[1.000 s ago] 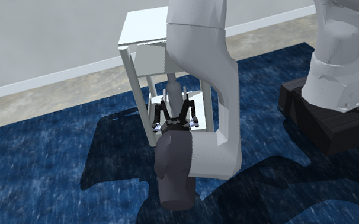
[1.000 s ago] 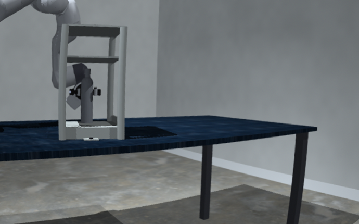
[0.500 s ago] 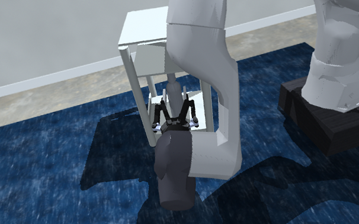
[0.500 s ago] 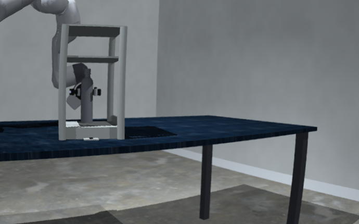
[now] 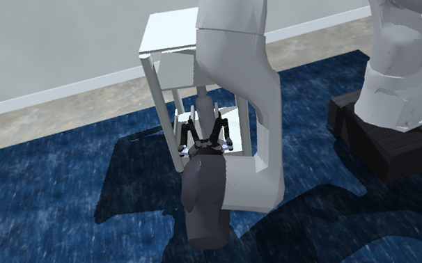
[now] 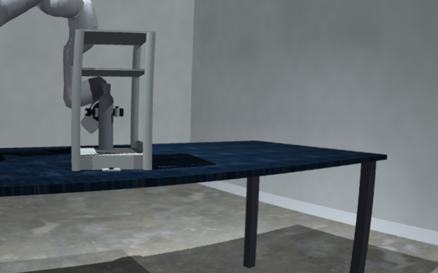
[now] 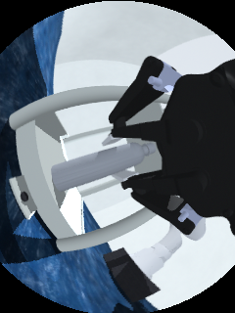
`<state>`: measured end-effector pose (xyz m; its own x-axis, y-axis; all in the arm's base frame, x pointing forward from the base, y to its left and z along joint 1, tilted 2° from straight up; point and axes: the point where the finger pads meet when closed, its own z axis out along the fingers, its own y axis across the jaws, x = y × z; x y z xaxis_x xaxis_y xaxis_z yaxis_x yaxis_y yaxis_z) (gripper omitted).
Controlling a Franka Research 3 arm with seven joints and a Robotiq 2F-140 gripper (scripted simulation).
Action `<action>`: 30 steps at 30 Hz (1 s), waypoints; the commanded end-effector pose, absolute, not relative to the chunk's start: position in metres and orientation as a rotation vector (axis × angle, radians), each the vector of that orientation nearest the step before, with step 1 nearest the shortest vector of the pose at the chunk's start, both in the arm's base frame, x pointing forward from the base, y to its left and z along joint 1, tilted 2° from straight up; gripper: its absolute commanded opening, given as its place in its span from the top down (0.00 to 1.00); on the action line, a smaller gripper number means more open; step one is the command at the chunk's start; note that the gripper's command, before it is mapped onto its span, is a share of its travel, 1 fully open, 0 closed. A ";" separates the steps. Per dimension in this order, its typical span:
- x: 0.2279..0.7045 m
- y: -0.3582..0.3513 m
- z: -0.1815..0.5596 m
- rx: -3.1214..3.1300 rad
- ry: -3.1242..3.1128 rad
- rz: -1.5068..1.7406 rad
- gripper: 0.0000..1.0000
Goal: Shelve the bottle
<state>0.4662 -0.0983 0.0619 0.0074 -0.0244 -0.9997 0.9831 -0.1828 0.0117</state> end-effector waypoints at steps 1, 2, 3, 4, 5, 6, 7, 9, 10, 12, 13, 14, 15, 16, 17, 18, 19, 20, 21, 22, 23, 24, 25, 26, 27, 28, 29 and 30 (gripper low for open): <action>0.466 -0.096 0.062 1.328 1.088 -1.347 0.61; 0.466 -0.096 0.062 1.328 1.088 -1.347 0.61; 0.466 -0.096 0.062 1.328 1.088 -1.347 0.61; 0.467 -0.095 0.062 1.328 1.088 -1.347 0.61; 0.467 -0.094 0.062 1.328 1.088 -1.347 0.61; 0.467 -0.094 0.062 1.328 1.088 -1.347 0.61; 0.467 -0.093 0.062 1.328 1.088 -1.347 0.61; 0.467 -0.091 0.062 1.328 1.088 -1.347 0.61; 0.467 -0.091 0.062 1.328 1.088 -1.347 0.61; 0.468 -0.089 0.062 1.328 1.088 -1.347 0.61; 0.468 -0.088 0.062 1.328 1.088 -1.347 0.61; 0.468 -0.087 0.062 1.328 1.088 -1.347 0.61; 0.468 -0.086 0.062 1.328 1.088 -1.347 0.61; 0.468 -0.086 0.062 1.328 1.088 -1.347 0.61; 0.468 -0.085 0.062 1.328 1.088 -1.347 0.61; 0.468 -0.085 0.062 1.328 1.088 -1.347 0.61; 0.468 -0.085 0.062 1.328 1.088 -1.347 0.61; 0.469 -0.084 0.062 1.328 1.088 -1.347 0.61; 0.469 -0.083 0.062 1.328 1.088 -1.347 0.61; 0.469 -0.082 0.062 1.328 1.088 -1.347 0.61; 0.469 -0.081 0.062 1.328 1.088 -1.347 0.61; 0.469 -0.080 0.062 1.328 1.088 -1.347 0.61; 0.470 -0.079 0.062 1.328 1.088 -1.347 0.61; 0.470 -0.078 0.062 1.328 1.088 -1.347 0.61; 0.470 -0.077 0.062 1.328 1.088 -1.347 0.61; 0.470 -0.076 0.062 1.328 1.088 -1.347 0.61; 0.470 -0.075 0.062 1.328 1.088 -1.347 0.61; 0.470 -0.074 0.062 1.328 1.088 -1.347 0.61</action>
<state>0.4717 -0.0777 0.0611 0.0178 -0.0258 -0.9995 0.9836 -0.1790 0.0222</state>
